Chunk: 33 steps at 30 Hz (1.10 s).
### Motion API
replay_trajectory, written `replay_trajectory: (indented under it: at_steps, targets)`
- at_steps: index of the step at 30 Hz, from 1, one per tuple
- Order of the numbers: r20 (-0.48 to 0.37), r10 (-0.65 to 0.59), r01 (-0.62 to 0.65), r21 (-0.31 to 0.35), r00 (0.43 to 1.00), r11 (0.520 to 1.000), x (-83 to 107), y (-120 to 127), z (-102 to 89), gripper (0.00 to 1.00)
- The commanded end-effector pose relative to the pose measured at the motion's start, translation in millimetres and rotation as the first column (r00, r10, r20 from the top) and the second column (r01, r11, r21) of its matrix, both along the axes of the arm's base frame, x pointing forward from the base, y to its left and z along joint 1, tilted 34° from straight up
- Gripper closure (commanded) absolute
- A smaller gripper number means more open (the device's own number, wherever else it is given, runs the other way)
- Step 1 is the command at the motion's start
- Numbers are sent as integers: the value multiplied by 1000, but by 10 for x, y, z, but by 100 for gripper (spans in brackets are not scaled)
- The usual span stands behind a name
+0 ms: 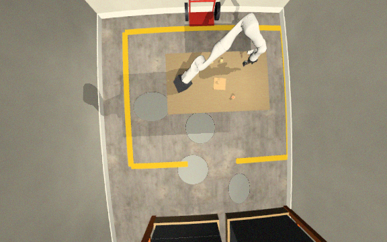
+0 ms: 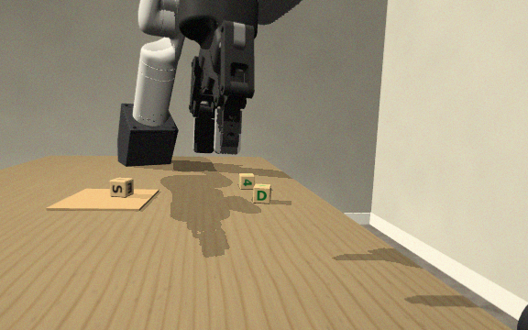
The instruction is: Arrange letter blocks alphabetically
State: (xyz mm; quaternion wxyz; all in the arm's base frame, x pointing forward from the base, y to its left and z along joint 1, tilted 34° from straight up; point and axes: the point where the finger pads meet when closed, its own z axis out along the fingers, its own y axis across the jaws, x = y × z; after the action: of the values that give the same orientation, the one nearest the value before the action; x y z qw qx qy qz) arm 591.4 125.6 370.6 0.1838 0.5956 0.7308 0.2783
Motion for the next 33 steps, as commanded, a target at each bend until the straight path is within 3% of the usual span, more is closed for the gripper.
replay_trajectory:
  at_steps: [1, 10, 12, 18, 23, 33]
  targets:
    - [-21, 36, -36, -1, 999, 999, -397, 251, -149, 0]
    - [-65, 79, -81, -33, 995, 996, -1460, 474, -789, 0]
    - [-65, 79, -81, -33, 995, 996, -1460, 474, -789, 0]
    - [-77, 121, -124, -40, 990, 991, -1952, 525, -1050, 0]
    - [-82, 137, -141, -42, 987, 989, -2124, 534, -1138, 0]
    - [-82, 140, -143, -42, 987, 989, -2144, 535, -1149, 0]
